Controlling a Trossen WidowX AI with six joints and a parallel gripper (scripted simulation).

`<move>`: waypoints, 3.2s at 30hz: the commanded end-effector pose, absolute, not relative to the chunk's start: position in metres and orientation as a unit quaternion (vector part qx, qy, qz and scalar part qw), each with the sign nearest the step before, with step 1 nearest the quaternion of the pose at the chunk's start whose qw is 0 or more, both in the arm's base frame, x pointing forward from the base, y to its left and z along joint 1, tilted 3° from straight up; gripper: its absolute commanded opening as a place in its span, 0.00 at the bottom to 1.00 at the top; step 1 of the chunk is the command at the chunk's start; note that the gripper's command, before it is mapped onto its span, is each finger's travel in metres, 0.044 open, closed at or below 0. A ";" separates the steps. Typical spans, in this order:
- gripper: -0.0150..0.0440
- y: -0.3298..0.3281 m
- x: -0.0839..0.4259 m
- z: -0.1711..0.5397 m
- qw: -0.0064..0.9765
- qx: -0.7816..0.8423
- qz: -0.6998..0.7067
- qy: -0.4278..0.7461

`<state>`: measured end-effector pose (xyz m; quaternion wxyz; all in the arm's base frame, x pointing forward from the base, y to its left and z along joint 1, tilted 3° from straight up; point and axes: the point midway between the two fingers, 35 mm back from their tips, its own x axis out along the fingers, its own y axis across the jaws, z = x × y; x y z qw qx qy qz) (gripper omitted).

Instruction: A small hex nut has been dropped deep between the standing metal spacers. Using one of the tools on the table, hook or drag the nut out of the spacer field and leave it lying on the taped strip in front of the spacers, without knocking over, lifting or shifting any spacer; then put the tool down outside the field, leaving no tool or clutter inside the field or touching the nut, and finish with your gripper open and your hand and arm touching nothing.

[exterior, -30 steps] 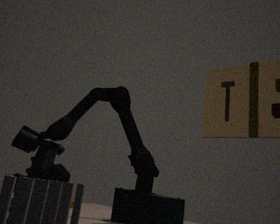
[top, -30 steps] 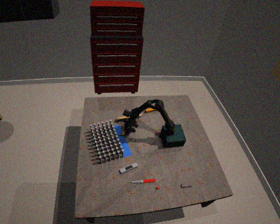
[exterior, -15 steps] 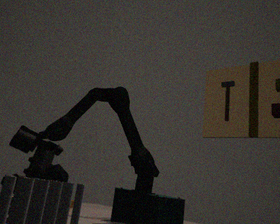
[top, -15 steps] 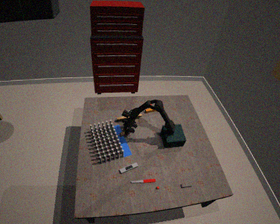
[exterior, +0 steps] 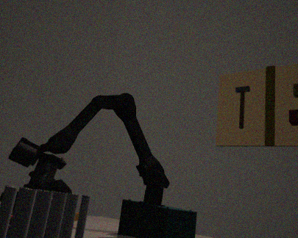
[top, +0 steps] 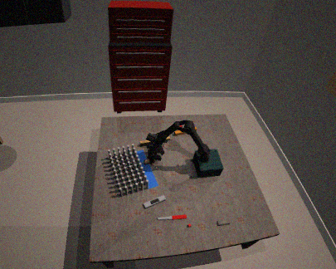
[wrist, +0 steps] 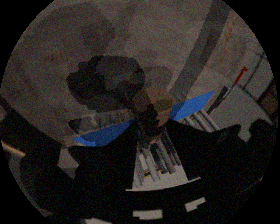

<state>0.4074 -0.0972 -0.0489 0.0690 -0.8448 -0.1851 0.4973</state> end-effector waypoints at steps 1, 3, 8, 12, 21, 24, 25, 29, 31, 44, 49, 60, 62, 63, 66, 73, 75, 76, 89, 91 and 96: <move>0.25 -0.097 0.408 -0.052 0.070 -0.845 0.497 -0.184; 0.25 -0.096 0.407 -0.052 0.070 -0.845 0.497 -0.184; 0.25 -0.097 0.406 -0.052 0.070 -0.845 0.497 -0.184; 0.25 -0.097 0.403 -0.052 0.070 -0.845 0.497 -0.184; 0.25 -0.098 0.397 -0.053 0.070 -0.845 0.498 -0.185; 0.25 -0.098 0.395 -0.053 0.070 -0.845 0.498 -0.185; 0.25 -0.098 0.395 -0.053 0.070 -0.845 0.498 -0.185; 0.25 -0.099 0.392 -0.053 0.070 -0.844 0.498 -0.185; 0.25 -0.099 0.390 -0.053 0.070 -0.844 0.498 -0.185; 0.25 -0.101 0.382 -0.053 0.070 -0.844 0.498 -0.185; 0.25 -0.102 0.378 -0.054 0.070 -0.844 0.498 -0.185; 0.25 -0.104 0.370 -0.054 0.070 -0.844 0.499 -0.185; 0.25 -0.105 0.368 -0.054 0.070 -0.844 0.499 -0.185; 0.25 -0.105 0.368 -0.054 0.070 -0.844 0.499 -0.185; 0.25 -0.105 0.365 -0.054 0.070 -0.844 0.499 -0.185; 0.25 -0.107 0.360 -0.054 0.070 -0.844 0.499 -0.185; 0.25 -0.107 0.358 -0.054 0.070 -0.844 0.499 -0.185; 0.25 -0.107 0.358 -0.054 0.070 -0.844 0.499 -0.185; 0.25 -0.110 0.348 -0.055 0.070 -0.844 0.499 -0.185; 0.25 -0.110 0.346 -0.055 0.070 -0.843 0.499 -0.185; 0.25 -0.111 0.342 -0.055 0.070 -0.843 0.500 -0.185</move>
